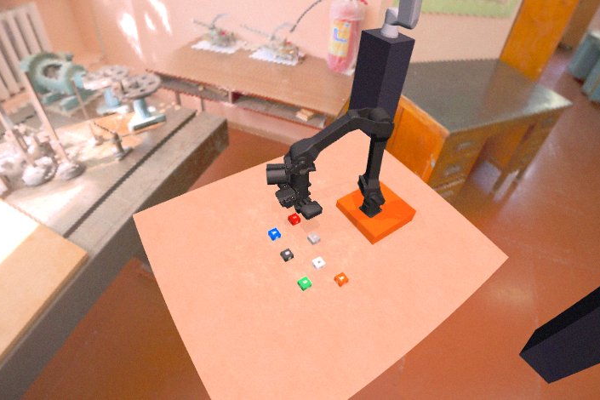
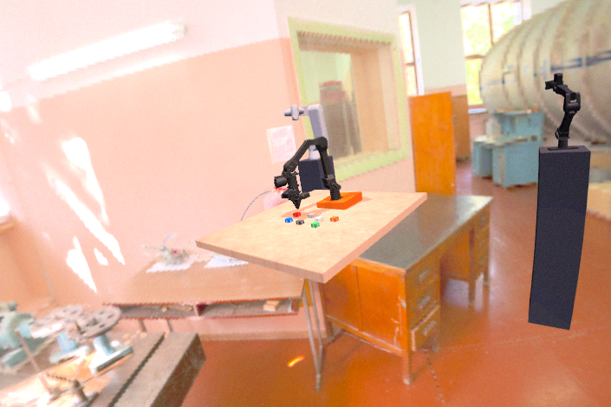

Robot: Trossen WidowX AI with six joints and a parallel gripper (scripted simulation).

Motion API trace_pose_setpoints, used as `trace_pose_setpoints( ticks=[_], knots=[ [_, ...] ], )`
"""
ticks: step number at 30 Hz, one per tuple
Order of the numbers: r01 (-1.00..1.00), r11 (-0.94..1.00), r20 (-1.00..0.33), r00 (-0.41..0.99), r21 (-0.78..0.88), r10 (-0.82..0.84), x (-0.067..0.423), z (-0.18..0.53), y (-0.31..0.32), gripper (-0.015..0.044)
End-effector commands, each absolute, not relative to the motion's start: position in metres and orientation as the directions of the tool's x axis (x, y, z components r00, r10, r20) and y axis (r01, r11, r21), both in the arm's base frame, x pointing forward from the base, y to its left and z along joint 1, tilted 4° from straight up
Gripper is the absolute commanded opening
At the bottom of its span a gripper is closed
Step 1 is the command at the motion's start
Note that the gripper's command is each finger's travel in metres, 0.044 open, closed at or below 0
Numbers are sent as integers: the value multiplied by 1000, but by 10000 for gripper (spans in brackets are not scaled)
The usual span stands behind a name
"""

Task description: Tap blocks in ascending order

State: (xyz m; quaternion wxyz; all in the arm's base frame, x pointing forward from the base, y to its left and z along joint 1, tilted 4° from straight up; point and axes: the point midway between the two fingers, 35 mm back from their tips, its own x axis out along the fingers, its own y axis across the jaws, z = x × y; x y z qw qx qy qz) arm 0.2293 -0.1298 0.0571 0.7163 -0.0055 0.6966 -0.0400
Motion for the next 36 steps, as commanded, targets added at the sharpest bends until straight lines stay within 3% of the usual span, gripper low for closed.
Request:
trace_pose_setpoints(
  ticks=[1, 26, 36],
  knots=[
    [45, 996, -996, 53, -74, -76, 233, 59, -132, 20],
    [45, 996, -996, 53, -74, -76, 235, 29, -134, 20],
    [45, 996, -996, 53, -74, -76, 234, 83, -131, 20]
  ],
)
